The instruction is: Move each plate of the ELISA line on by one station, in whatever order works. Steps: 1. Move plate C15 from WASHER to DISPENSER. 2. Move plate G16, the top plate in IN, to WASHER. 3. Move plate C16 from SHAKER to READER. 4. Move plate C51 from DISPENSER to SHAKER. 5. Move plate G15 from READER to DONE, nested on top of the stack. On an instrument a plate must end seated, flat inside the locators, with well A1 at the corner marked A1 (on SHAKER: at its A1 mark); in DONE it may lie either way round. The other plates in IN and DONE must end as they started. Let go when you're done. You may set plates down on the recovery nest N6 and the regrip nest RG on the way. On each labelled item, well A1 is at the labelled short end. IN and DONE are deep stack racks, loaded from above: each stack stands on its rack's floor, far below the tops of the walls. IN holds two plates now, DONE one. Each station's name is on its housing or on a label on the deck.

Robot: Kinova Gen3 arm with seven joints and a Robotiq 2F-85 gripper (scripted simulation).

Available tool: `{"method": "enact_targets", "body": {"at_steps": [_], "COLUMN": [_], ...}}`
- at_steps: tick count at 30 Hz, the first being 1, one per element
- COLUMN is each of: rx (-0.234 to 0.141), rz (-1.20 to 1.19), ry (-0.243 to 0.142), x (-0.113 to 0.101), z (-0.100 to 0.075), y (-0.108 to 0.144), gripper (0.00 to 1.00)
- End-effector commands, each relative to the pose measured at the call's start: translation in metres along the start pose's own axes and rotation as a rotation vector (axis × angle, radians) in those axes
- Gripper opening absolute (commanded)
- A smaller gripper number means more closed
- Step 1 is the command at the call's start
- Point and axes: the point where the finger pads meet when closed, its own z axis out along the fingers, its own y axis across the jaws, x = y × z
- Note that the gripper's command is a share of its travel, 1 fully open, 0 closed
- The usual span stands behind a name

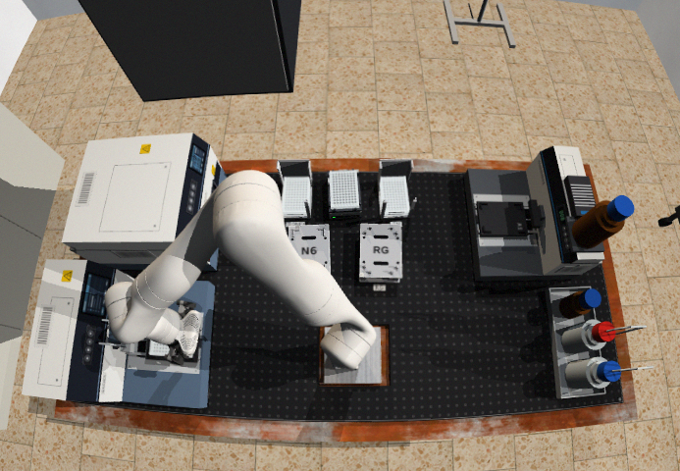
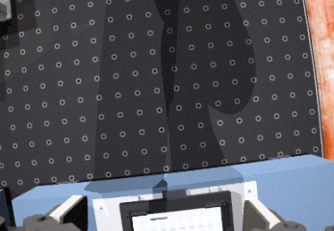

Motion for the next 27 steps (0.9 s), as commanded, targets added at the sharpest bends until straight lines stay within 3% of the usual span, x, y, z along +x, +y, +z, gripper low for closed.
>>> {"method": "enact_targets", "body": {"at_steps": [1,27], "rx": [0.000,-0.001], "rz": [-0.025,-0.142], "ry": [0.002,0.001], "x": [-0.014,-0.083], "z": [0.000,0.000], "y": [0.002,0.014], "gripper": [1.00,1.00]}}
